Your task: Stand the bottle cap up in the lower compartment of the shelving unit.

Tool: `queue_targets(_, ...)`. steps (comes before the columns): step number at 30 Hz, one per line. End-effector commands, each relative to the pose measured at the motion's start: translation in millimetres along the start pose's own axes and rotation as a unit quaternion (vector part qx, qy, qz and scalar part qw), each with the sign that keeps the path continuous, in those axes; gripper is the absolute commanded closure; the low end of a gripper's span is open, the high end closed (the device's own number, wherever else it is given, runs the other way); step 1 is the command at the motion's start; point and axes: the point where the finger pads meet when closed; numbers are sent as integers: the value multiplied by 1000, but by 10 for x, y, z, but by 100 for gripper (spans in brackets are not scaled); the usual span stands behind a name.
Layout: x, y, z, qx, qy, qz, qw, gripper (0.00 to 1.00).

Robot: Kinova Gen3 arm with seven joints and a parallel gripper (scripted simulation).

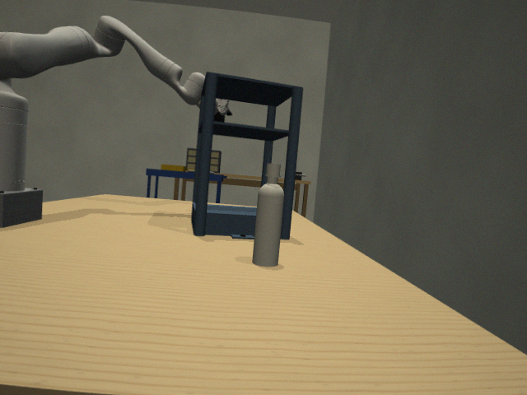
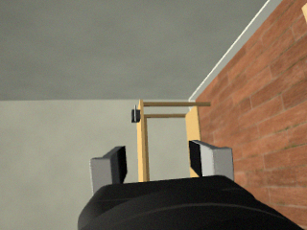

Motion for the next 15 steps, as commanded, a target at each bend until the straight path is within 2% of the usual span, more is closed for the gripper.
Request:
queue_targets(1, 40, 3, 9, 1, 4, 6, 1000, 0)
queue_targets(2, 188, 55, -2, -6, 18, 10, 1000, 0)
queue_targets(11, 188, 55, -2, -6, 18, 10, 1000, 0)
queue_targets(12, 337, 108, -17, -12, 32, 16, 999, 0)
queue_targets(15, 337, 108, -17, -12, 32, 16, 999, 0)
Point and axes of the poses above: the point where the finger pads meet when closed, its own z axis out along the fingers, its own y axis across the jaws, x = y × z, and after that the axes turned 12 degrees about -z, right-handed
